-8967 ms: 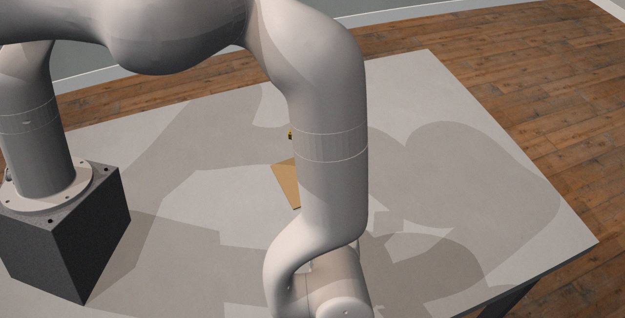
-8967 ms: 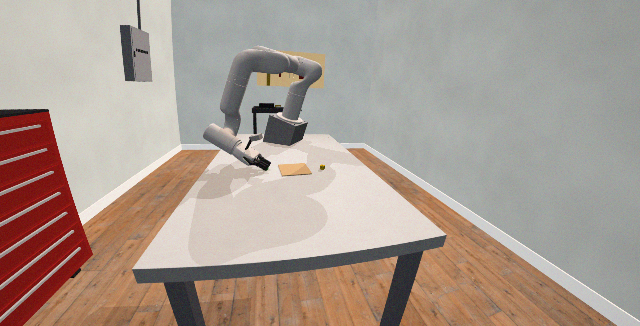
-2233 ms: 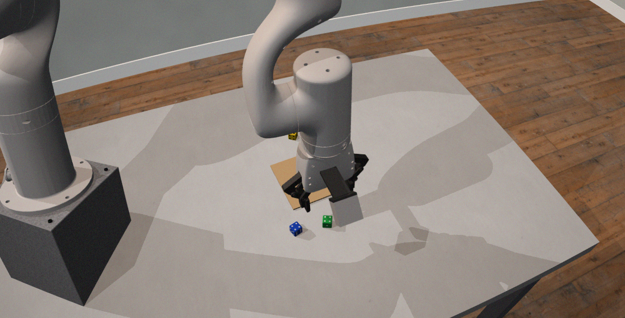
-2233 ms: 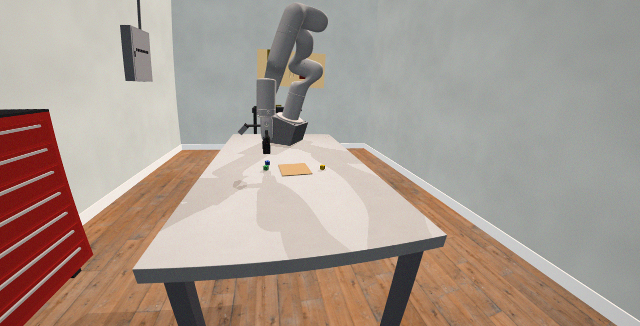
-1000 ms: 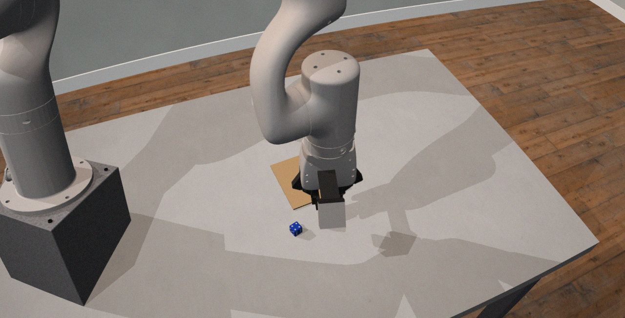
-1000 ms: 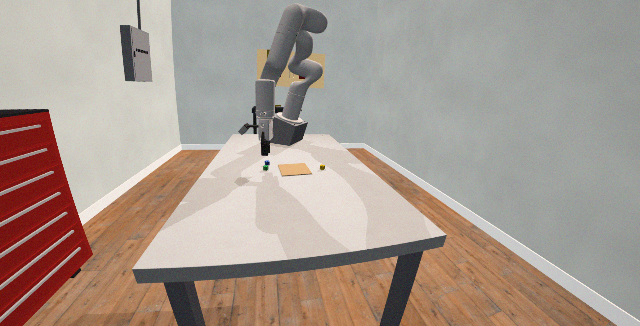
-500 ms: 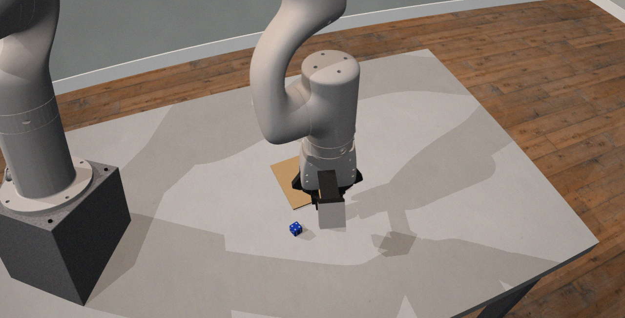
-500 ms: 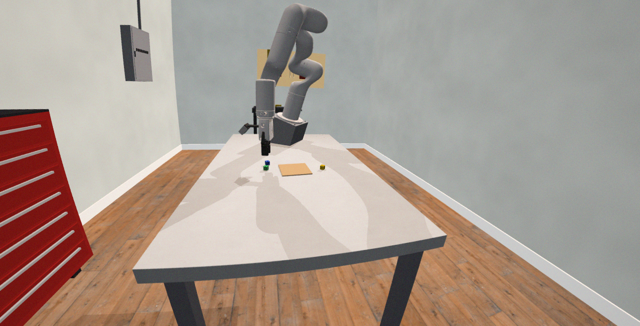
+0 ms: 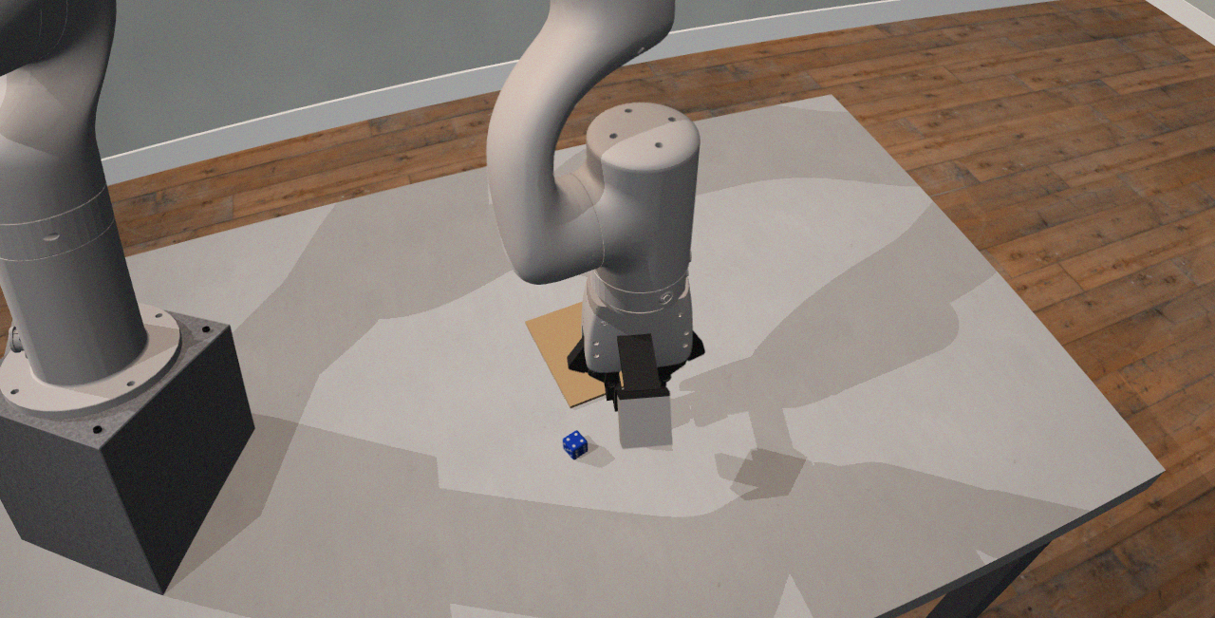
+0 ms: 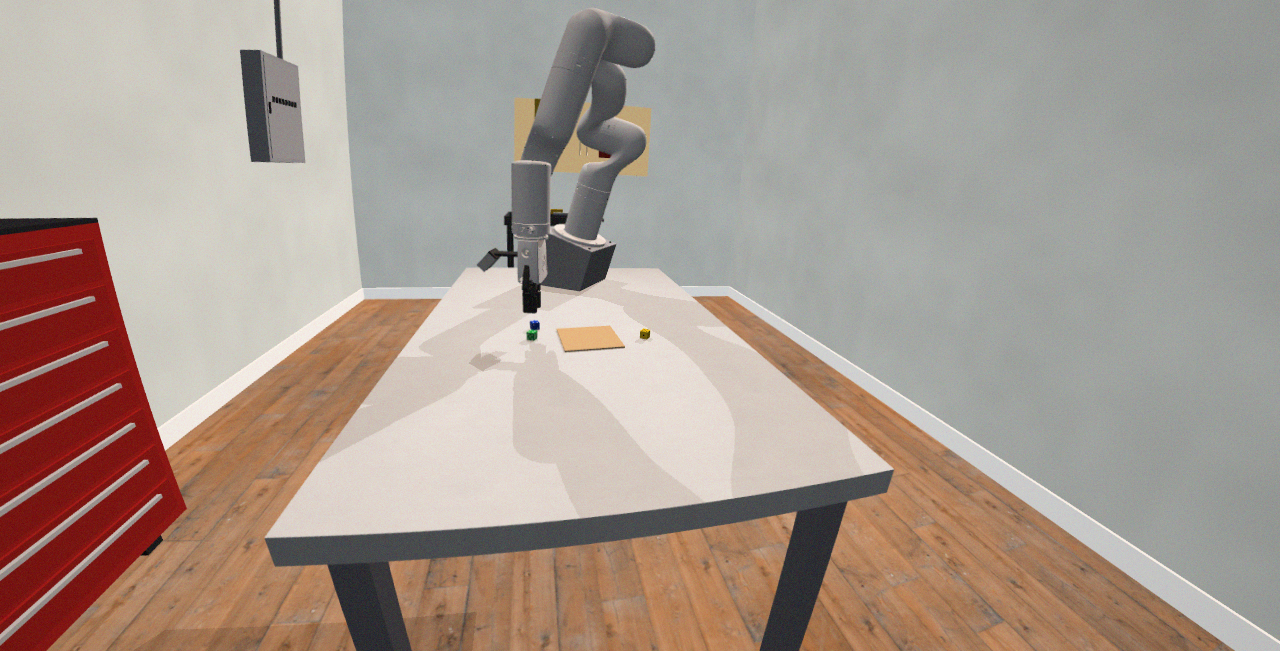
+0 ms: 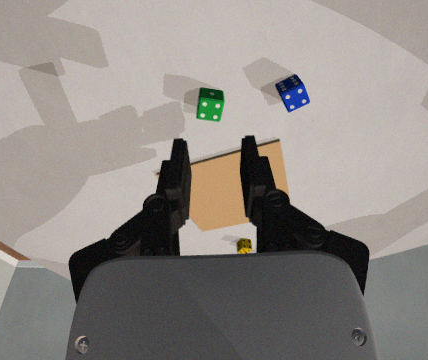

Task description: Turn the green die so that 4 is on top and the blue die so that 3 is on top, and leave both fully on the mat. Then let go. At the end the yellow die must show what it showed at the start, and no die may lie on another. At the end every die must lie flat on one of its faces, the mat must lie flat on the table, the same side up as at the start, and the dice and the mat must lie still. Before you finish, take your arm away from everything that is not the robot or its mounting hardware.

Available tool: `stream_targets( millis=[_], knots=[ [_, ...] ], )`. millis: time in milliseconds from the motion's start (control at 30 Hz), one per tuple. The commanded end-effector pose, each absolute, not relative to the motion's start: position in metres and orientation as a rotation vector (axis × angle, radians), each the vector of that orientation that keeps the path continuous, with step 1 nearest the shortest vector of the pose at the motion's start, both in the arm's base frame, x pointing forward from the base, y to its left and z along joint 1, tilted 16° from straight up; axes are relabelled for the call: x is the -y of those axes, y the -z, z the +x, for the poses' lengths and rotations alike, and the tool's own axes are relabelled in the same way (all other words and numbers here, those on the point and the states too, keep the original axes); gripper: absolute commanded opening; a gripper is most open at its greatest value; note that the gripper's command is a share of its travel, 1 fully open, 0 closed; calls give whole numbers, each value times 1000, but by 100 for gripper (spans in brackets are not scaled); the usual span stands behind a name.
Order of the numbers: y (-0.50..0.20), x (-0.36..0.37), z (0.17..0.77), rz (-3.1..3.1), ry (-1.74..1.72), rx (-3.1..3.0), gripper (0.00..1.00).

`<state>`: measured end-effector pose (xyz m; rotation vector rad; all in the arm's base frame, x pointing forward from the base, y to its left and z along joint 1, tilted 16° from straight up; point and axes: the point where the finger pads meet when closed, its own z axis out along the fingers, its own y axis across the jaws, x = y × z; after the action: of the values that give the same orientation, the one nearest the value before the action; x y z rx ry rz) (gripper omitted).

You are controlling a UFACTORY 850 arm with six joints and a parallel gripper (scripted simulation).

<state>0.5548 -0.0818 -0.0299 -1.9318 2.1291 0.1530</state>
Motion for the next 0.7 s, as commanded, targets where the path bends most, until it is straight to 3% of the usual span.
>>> stream_targets(
  millis=[0,667],
  knots=[
    [32,82,556,-1931,-150,-2128,36],
    [56,75,560,-1931,-150,-2128,36]
  ],
)
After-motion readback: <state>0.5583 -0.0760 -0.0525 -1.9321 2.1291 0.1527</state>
